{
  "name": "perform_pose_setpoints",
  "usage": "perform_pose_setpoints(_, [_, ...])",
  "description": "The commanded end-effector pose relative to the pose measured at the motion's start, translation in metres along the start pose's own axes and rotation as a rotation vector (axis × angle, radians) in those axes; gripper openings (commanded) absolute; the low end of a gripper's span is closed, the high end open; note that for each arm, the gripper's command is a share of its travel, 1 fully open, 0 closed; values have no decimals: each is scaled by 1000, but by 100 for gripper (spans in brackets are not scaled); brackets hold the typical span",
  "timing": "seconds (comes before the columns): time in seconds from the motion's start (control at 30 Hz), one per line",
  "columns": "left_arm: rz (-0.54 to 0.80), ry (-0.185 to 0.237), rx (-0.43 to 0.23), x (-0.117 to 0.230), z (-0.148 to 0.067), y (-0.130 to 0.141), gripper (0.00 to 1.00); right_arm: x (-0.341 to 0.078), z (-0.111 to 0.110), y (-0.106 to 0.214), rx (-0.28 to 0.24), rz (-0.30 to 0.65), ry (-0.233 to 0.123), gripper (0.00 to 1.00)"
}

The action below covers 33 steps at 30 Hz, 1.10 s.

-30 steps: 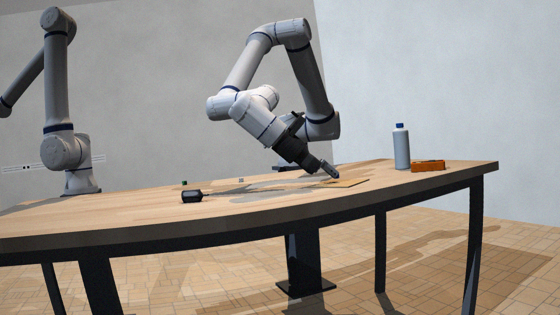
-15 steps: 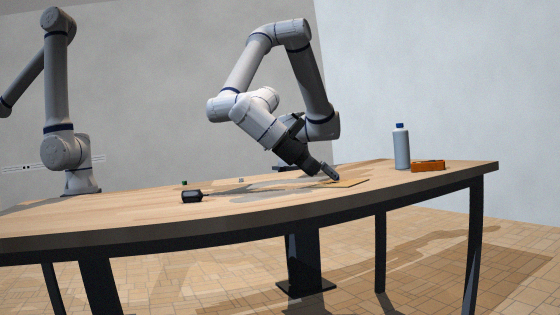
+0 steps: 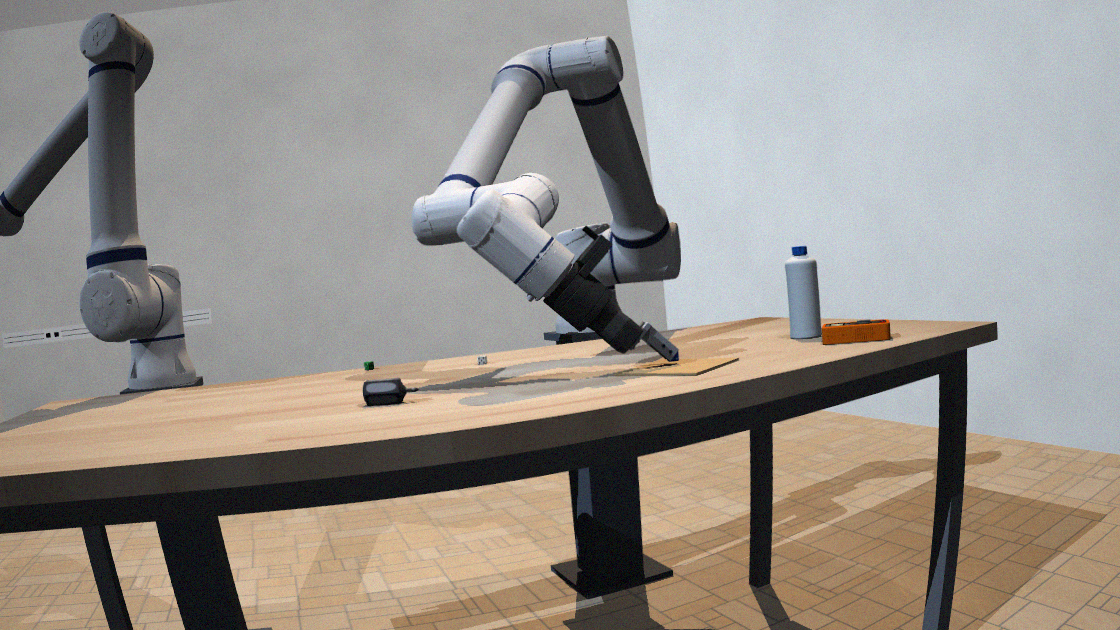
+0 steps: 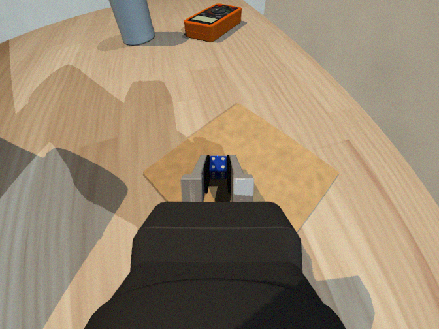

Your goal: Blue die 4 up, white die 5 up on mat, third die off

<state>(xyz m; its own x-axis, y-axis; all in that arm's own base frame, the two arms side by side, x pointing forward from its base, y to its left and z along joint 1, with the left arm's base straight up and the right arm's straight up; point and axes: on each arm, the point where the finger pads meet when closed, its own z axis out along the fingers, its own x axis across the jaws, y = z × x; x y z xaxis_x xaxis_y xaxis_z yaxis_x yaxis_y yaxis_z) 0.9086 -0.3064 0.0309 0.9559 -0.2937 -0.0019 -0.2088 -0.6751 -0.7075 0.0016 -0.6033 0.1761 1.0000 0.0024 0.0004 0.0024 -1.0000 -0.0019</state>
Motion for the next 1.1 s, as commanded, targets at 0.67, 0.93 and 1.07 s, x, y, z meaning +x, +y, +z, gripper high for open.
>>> perform_pose_setpoints(0.67, [-1,1,-1,1,2,2,34,0,-1,1,-2,0,0,100])
perform_pose_setpoints(0.93, [-1,1,-1,1,2,2,34,0,-1,1,-2,0,0,100])
perform_pose_setpoints(1.07, [-1,1,-1,1,2,2,34,0,-1,1,-2,0,0,100])
